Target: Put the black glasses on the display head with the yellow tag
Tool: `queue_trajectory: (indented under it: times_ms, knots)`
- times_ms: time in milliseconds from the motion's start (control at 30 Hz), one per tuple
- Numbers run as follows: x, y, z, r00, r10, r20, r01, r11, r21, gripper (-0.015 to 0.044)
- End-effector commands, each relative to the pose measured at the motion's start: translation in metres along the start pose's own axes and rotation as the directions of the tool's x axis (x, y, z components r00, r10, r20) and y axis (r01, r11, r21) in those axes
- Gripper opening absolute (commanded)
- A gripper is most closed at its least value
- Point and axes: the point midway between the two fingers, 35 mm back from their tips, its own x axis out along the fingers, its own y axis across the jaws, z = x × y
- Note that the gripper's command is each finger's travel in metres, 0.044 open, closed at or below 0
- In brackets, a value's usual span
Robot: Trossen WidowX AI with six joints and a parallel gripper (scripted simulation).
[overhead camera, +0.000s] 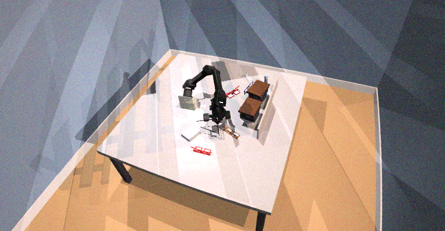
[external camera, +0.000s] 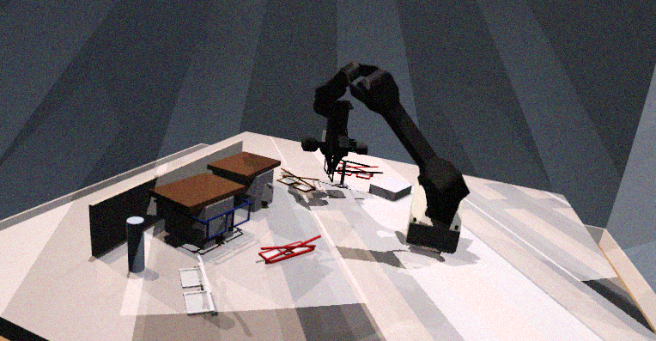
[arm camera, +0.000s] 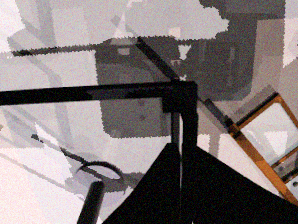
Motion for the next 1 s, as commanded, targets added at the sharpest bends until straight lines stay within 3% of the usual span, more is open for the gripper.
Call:
queue_trajectory:
  times_ms: [0, 967]
  knots:
    - [0.000, -0.005, 0.005, 1.000, -0.006, 0.002, 0.006, 1.000, -0.002, 0.0000]
    - [0.000, -0.014, 0.023, 1.000, -0.007, 0.003, 0.007, 1.000, -0.002, 0.0000]
